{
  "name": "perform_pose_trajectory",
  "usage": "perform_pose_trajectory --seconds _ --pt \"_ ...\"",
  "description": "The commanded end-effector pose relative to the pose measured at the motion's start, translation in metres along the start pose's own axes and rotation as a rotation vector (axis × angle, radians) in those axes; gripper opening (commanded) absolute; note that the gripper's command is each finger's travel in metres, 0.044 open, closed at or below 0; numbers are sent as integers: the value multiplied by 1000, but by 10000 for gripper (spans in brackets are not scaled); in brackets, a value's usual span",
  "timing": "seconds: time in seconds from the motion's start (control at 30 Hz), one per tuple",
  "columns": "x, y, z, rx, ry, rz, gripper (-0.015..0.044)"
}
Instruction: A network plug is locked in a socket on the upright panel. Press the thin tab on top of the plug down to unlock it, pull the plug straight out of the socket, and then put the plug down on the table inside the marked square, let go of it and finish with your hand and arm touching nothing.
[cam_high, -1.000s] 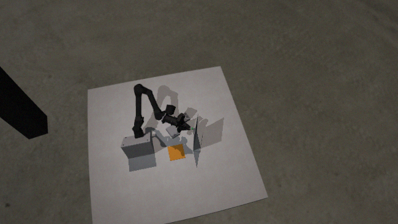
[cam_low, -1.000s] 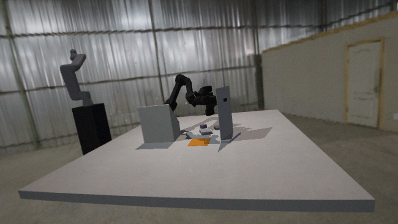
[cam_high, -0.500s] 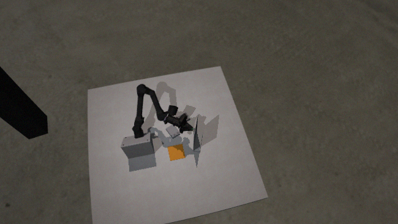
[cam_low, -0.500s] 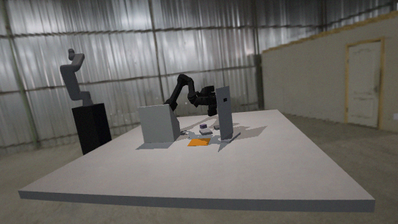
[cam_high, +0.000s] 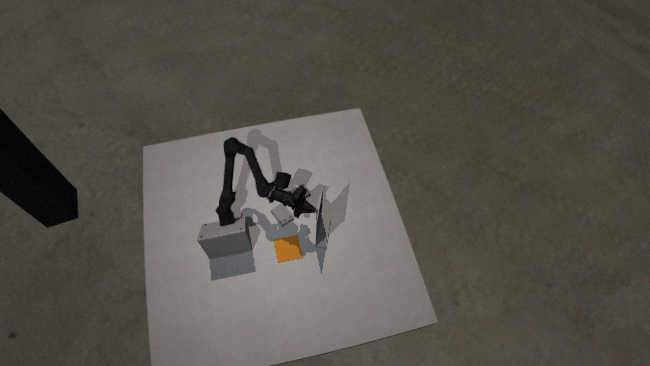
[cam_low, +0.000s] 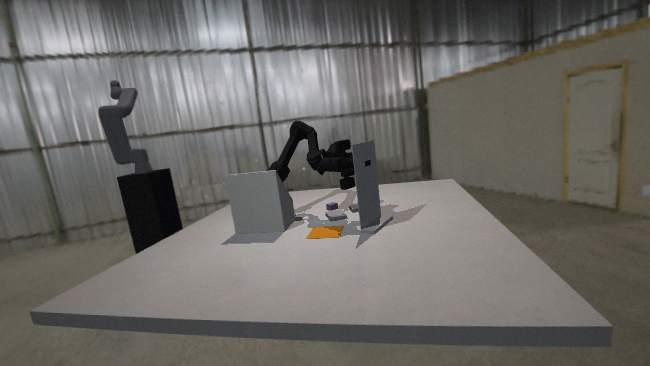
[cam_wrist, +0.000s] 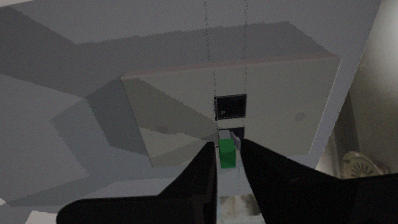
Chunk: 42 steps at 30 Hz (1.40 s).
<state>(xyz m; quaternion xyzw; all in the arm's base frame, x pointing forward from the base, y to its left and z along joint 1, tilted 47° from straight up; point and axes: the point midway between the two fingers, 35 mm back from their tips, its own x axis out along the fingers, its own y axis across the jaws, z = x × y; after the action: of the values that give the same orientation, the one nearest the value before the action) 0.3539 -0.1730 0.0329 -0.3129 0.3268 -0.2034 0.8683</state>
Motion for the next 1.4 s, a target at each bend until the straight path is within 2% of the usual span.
perform_pose_trajectory --seconds 0.0,0.27,1.37 --pt "0 0 2 -5 -6 1 49" --pt "0 0 2 -5 -6 1 0" --pt "-17 0 -4 -5 -5 2 0"
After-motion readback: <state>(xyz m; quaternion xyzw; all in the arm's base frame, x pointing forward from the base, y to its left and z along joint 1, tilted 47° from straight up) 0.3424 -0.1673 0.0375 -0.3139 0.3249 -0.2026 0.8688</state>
